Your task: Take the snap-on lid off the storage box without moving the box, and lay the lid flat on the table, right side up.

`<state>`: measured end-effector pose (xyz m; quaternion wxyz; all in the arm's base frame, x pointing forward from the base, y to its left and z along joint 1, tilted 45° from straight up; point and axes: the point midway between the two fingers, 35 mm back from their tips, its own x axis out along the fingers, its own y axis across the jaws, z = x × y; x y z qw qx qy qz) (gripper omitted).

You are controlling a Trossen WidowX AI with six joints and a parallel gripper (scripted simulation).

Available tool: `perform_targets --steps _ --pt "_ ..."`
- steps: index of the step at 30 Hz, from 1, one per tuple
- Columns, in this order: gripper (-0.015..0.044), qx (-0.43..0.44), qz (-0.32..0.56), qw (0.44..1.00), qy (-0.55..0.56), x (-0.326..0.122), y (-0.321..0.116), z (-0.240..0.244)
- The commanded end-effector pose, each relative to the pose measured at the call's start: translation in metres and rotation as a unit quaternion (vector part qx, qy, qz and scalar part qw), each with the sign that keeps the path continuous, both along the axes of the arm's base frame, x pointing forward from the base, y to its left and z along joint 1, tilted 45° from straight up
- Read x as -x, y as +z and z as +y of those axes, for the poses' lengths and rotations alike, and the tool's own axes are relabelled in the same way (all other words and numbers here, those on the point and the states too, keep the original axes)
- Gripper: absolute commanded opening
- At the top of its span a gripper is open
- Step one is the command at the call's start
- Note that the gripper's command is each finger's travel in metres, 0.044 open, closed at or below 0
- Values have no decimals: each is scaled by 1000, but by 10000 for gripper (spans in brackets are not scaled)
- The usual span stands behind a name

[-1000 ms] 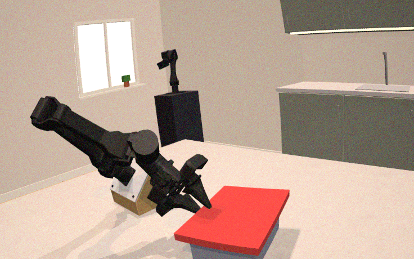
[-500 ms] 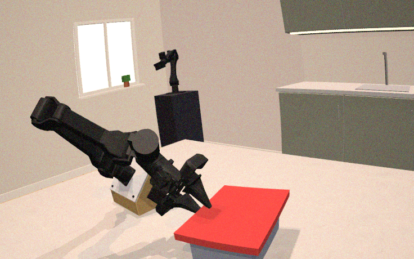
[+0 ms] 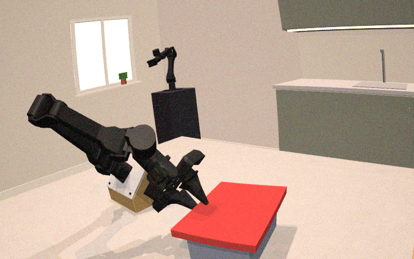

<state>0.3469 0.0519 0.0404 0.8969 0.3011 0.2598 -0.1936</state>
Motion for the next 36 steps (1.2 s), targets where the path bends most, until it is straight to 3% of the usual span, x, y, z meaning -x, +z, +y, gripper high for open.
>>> perform_targets --steps 1,36 --pt "0 -2 -4 1000 3 1 3 3" --pt "0 -3 -4 1000 3 2 8 8"
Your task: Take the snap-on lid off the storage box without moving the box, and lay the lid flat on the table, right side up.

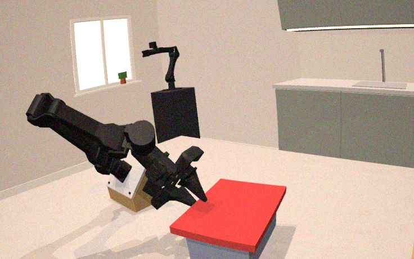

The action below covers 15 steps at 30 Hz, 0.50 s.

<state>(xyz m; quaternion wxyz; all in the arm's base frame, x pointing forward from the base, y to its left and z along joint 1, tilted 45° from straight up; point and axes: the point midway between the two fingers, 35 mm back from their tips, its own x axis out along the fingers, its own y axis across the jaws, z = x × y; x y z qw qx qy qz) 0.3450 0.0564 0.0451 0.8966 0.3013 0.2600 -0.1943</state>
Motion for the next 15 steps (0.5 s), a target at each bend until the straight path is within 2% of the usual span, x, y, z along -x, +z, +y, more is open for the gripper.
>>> perform_targets --steps 1,15 --pt "0 -2 -4 1000 3 1 4 4" --pt "0 -3 -4 1000 3 1 6 6"
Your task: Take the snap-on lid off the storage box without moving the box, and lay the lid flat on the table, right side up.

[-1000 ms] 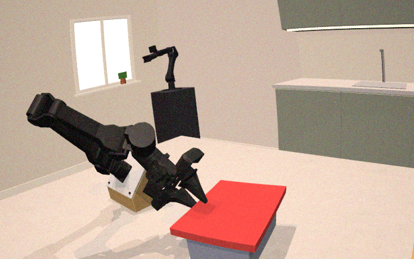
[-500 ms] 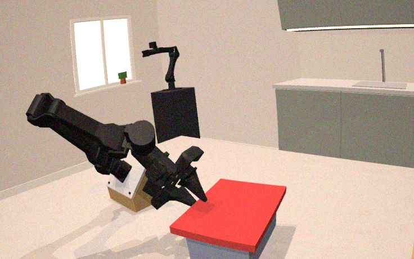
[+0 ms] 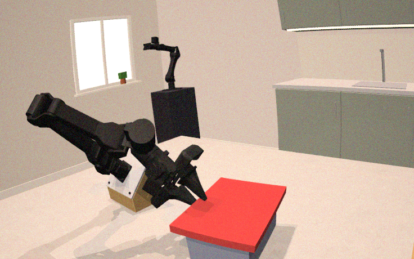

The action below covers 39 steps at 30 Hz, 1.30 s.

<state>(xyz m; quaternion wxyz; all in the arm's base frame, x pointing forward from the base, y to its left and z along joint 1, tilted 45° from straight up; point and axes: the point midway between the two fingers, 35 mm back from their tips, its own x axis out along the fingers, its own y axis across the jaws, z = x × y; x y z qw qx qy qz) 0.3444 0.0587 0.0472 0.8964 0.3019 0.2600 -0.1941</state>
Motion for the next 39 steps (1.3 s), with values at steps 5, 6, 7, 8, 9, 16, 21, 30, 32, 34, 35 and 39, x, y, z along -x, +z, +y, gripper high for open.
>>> perform_targets --steps 5,6,7,8,9,16,21,30,32,34,35,39 --pt "0 -2 -4 1000 4 1 4 4" --pt "0 -2 -4 1000 4 1 4 5" --pt "0 -2 -4 1000 4 1 5 5" --pt "0 -2 -4 1000 4 1 5 5" --pt "0 -2 -4 1000 4 1 5 5" --pt "0 0 -1 1000 2 0 2 3" --pt "0 0 -1 1000 2 -1 2 3" --pt "0 0 -1 1000 2 -1 2 3" --pt "0 0 -1 1000 2 -1 2 3" --pt "0 0 -1 1000 2 -2 2 3" --pt "0 0 -1 1000 2 -2 2 3" --pt "0 0 -1 1000 2 -2 2 4"
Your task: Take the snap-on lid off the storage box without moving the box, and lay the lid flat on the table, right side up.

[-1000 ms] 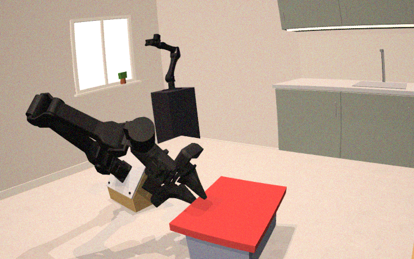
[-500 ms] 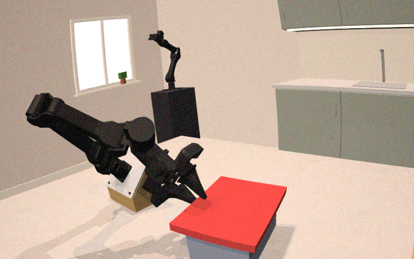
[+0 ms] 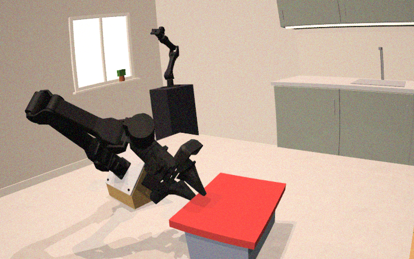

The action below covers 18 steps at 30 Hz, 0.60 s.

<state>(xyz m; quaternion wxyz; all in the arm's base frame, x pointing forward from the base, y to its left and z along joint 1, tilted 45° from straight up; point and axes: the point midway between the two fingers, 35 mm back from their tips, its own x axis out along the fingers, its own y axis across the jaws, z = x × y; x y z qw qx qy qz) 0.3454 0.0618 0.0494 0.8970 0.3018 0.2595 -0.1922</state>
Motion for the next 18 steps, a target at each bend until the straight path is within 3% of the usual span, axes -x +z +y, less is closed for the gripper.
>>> perform_targets --steps 1,18 --pt "0 0 0 1000 0 -1 0 0" --pt "0 0 0 1000 0 -2 0 1"
